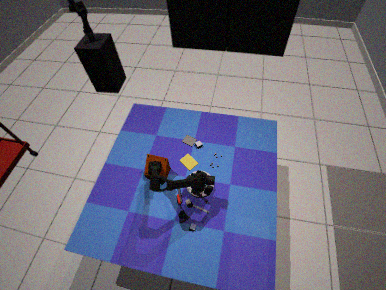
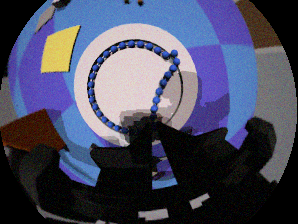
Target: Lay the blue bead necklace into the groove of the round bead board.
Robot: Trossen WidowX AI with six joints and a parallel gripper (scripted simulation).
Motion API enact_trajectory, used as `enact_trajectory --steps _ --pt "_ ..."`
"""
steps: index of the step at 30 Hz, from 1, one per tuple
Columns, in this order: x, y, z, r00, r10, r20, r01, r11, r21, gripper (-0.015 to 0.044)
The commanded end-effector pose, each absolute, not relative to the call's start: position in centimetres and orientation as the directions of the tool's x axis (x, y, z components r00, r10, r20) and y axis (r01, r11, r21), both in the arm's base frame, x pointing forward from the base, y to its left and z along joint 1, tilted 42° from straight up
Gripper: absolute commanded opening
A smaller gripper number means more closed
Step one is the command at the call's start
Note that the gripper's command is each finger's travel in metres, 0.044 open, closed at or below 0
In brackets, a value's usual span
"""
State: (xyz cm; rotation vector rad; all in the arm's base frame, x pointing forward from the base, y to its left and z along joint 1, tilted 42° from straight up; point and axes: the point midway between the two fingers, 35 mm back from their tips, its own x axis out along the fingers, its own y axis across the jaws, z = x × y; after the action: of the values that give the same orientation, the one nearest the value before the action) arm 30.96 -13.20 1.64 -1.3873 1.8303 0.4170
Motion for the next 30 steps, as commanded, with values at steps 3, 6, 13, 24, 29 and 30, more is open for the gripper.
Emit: enact_trajectory --steps 3,6,13,24,29,30 --pt "31.7 -13.8 2.3 -0.093 -0.661 -0.744 -0.916 0.350 -0.197 0.0000" --pt "31.8 -13.9 2.4 -0.093 -0.661 -0.744 -0.916 0.350 -0.197 0.0000" --pt "31.8 -14.2 2.0 -0.093 -0.662 -0.744 -0.916 0.350 -0.197 0.0000" --pt "31.8 -14.2 2.1 -0.091 -0.660 -0.746 -0.913 0.354 -0.201 0.0184" --pt "31.8 -14.2 2.1 -0.091 -0.660 -0.746 -0.913 0.354 -0.201 0.0315" --pt "31.8 -14.2 2.1 -0.091 -0.660 -0.746 -0.914 0.354 -0.201 0.0341"
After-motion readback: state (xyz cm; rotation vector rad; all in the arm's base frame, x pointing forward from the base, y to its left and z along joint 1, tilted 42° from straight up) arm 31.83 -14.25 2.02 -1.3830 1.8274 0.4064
